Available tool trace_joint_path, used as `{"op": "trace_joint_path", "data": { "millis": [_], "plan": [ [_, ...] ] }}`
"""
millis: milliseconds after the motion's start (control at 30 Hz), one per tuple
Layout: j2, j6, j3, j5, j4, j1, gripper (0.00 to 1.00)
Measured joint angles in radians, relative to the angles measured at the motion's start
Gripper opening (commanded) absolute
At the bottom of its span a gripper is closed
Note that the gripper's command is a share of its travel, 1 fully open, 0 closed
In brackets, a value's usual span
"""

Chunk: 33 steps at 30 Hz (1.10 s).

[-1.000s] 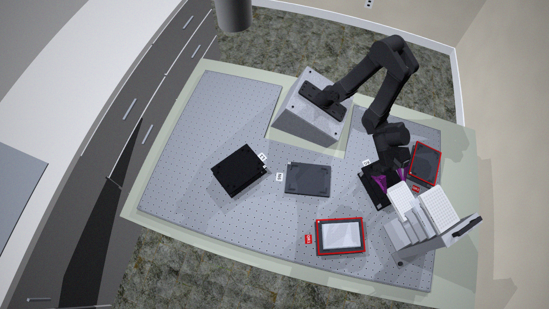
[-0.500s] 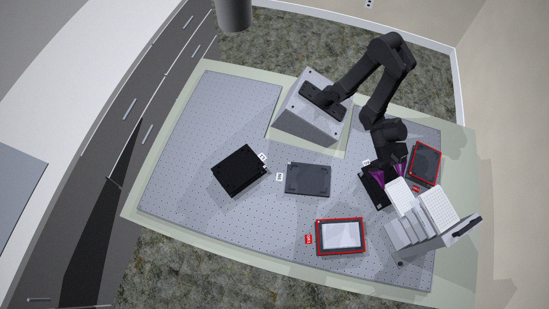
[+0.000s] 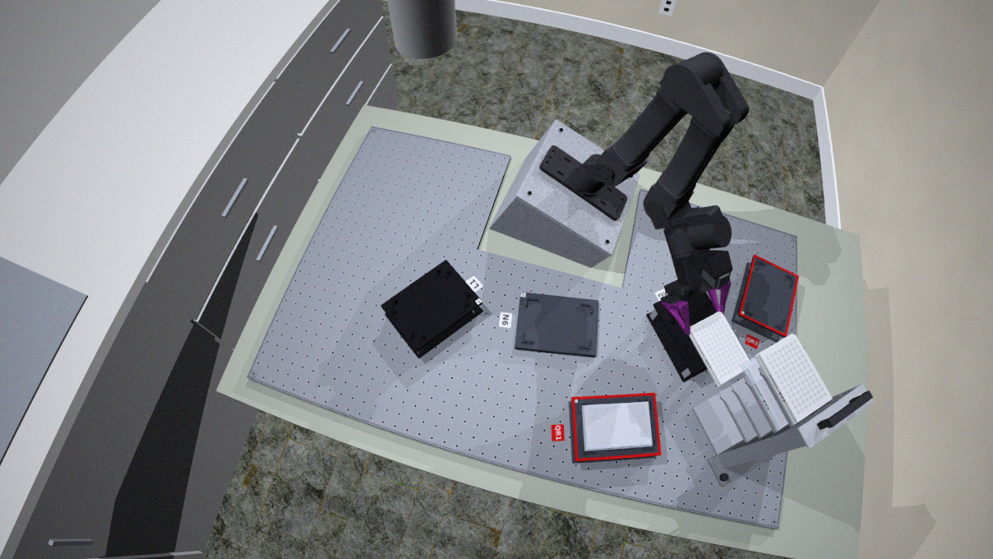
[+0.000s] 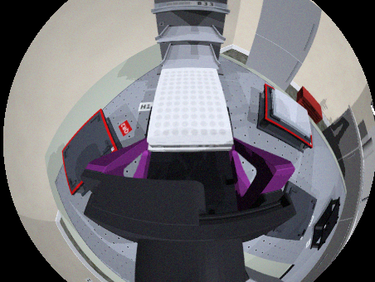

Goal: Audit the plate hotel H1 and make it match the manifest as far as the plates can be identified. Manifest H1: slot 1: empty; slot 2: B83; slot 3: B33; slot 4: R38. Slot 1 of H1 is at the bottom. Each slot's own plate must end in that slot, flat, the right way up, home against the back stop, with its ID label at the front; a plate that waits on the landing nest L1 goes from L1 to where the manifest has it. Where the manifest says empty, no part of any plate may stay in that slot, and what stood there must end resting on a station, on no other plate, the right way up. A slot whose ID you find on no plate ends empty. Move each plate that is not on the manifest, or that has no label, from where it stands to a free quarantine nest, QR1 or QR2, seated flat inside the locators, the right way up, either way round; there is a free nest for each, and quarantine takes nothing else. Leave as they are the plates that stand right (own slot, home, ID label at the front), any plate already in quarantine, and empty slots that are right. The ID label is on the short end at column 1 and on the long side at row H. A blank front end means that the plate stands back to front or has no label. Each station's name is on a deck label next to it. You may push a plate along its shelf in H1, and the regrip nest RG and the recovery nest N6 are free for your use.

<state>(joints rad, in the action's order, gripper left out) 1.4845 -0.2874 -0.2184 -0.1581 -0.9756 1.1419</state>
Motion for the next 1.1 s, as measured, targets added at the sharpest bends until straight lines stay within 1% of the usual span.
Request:
{"op": "trace_joint_path", "data": {
  "millis": [367, 1100],
  "plan": [
    [-0.035, -0.005, 0.056, -0.017, -0.011, 0.024, 0.86],
    [-0.044, -0.007, 0.056, -0.026, -0.016, 0.024, 0.86]
  ]
}}
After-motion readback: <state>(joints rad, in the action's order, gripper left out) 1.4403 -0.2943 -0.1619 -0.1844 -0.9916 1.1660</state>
